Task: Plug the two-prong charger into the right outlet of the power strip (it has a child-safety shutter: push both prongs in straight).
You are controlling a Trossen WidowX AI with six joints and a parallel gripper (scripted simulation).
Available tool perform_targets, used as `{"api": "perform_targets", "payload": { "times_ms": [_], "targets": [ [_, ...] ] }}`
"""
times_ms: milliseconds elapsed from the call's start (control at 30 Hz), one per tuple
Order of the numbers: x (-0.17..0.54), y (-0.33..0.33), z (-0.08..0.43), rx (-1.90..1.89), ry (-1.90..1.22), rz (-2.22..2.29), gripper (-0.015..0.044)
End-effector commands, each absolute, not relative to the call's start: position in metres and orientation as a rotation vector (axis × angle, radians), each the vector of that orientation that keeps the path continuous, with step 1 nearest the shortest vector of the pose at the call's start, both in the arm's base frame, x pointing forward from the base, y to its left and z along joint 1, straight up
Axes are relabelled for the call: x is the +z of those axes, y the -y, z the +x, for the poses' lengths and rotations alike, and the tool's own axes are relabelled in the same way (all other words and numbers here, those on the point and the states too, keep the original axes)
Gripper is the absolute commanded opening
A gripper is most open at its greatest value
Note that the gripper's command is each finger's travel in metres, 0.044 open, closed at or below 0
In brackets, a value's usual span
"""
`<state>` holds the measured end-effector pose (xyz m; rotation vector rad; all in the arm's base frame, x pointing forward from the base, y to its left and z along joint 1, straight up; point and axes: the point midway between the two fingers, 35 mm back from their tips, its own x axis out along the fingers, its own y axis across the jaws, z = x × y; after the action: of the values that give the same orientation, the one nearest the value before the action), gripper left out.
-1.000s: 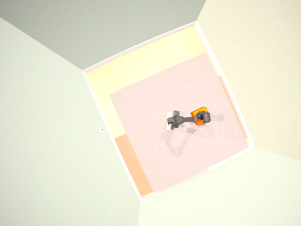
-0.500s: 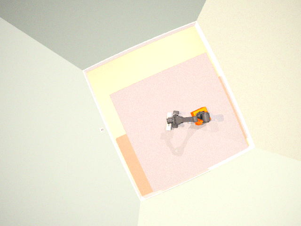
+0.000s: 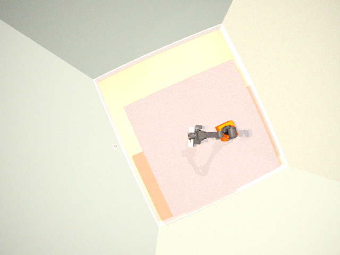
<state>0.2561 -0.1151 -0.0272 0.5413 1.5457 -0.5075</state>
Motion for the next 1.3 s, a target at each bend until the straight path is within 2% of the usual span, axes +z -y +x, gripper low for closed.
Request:
{"api": "perform_targets", "payload": {
  "times_ms": [0, 1267],
  "targets": [
    [-0.027, 0.116, 0.257, -0.503, -1.548, 0.539, 0.0000],
    [-0.027, 0.124, 0.267, -0.503, -1.547, 0.539, 0.0000]
  ]
}}
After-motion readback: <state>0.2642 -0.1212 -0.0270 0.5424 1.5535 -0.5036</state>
